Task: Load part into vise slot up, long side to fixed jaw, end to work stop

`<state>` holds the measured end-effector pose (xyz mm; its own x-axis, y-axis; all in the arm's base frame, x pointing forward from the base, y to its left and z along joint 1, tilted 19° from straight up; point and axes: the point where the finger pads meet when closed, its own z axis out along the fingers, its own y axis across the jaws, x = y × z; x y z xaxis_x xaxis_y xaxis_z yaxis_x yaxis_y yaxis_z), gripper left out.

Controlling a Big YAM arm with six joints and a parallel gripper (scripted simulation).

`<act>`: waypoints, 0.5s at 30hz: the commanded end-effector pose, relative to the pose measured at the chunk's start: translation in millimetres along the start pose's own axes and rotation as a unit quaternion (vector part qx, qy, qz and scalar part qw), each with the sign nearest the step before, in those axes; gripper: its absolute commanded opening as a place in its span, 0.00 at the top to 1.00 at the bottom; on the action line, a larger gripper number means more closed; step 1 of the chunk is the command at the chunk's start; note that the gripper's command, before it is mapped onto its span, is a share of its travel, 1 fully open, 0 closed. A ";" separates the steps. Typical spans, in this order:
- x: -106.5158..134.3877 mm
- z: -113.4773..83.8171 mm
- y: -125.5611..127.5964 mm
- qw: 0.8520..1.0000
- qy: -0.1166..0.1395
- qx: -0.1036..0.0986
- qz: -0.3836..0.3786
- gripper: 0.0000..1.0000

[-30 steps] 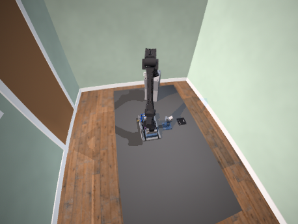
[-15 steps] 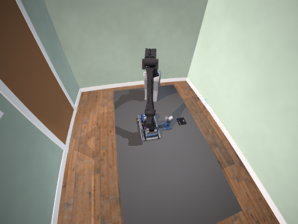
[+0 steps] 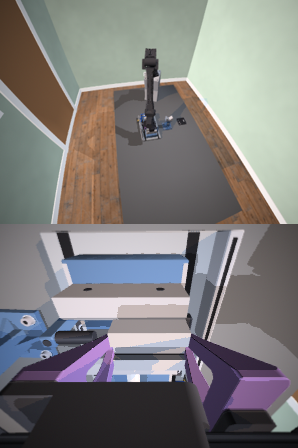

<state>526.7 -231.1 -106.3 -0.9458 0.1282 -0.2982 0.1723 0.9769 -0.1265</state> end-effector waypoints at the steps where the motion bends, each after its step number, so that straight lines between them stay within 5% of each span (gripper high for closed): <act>1: -12.6 -5.8 -6.4 1.000 -0.010 0.002 0.000 1.00; 15: -11.6 -6.6 -4.7 1.000 -0.010 0.002 -0.001 1.00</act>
